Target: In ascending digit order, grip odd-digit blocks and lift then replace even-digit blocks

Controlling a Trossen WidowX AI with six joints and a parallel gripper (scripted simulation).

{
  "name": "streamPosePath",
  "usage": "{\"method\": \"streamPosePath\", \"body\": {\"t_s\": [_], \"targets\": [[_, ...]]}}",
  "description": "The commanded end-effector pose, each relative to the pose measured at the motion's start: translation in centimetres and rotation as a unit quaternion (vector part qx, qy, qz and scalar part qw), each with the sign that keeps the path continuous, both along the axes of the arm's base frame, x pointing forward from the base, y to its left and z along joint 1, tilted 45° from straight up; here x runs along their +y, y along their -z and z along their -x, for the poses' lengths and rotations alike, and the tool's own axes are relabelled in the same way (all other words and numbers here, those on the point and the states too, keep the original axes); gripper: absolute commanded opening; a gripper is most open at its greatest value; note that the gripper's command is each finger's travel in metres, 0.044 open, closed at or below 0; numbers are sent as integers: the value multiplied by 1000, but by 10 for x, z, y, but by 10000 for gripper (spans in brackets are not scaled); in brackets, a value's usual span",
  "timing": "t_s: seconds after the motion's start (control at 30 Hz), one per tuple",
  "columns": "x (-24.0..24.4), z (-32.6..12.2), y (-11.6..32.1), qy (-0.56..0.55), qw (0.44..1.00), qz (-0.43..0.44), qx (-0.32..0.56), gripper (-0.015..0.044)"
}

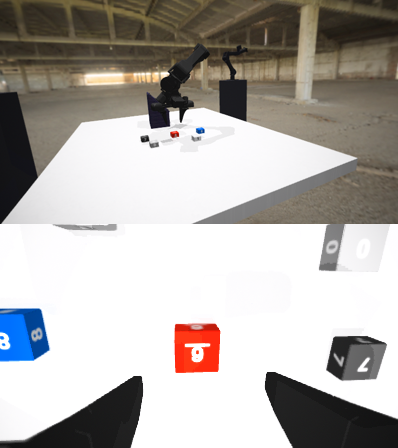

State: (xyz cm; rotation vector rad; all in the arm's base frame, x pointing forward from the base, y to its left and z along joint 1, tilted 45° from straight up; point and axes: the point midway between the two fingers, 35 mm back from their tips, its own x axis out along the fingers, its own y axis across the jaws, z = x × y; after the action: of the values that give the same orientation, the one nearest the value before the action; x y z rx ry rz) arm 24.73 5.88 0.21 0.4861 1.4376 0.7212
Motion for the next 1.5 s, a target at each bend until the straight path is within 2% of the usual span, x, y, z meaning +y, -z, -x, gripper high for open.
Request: {"method": "streamPosePath", "body": {"t_s": [0.0, 0.93, 1.3, 1.47], "targets": [[13, 4, 12, 2, 1000, -5, 3, 400], [39, 5, 37, 2, 1000, -6, 3, 400], [39, 5, 37, 2, 1000, -6, 3, 120], [39, 5, 37, 2, 1000, -6, 3, 120]]}}
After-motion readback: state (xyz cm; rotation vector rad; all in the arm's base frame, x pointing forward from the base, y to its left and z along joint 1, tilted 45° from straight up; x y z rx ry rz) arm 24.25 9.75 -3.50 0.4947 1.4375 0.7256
